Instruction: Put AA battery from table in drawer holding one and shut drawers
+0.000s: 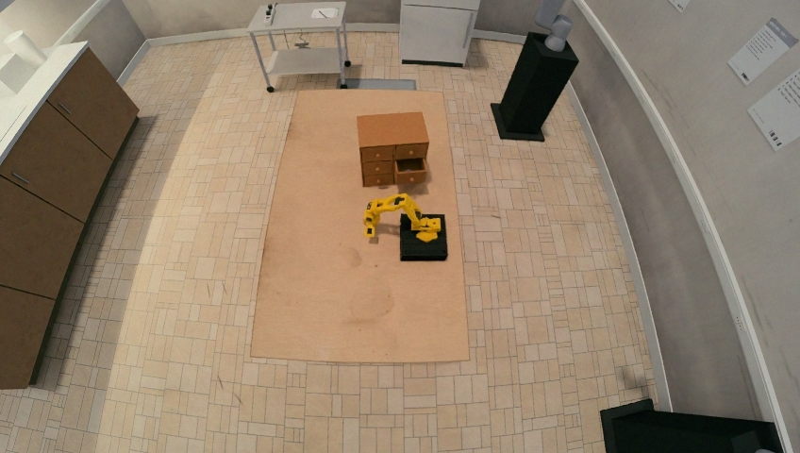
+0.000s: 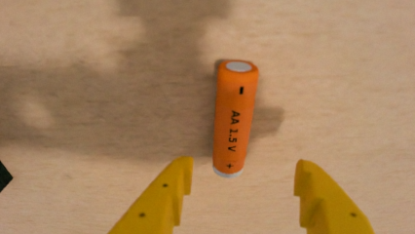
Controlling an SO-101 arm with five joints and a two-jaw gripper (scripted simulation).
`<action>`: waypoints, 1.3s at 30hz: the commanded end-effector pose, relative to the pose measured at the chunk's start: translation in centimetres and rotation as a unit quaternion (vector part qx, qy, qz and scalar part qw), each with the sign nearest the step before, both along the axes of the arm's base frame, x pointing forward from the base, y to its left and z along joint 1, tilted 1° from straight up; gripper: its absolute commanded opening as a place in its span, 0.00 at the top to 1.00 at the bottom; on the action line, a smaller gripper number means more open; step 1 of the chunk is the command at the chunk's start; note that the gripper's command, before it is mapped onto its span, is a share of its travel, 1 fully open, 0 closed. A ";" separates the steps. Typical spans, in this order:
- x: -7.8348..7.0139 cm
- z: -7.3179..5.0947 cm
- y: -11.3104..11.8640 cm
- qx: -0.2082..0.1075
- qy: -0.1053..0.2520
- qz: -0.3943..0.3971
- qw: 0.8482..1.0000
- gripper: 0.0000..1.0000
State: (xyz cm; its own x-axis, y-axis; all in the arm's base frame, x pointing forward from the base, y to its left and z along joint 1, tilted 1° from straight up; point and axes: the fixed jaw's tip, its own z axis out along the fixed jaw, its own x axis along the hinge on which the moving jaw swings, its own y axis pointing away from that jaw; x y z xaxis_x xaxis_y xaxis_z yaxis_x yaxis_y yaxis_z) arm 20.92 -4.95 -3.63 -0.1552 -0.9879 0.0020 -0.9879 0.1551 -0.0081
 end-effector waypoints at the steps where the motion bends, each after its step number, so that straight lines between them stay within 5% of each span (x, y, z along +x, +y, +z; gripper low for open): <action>1: 0.1 -0.2 0.1 0.001 -0.001 0.006 1.000 0.79; 6: 0.1 -0.2 0.1 0.001 -0.001 0.006 1.000 0.79; 11: 0.3 -1.8 0.0 0.000 -0.001 0.006 1.000 0.79; 39: 0.3 -2.5 -0.1 0.000 -0.001 0.006 1.000 0.79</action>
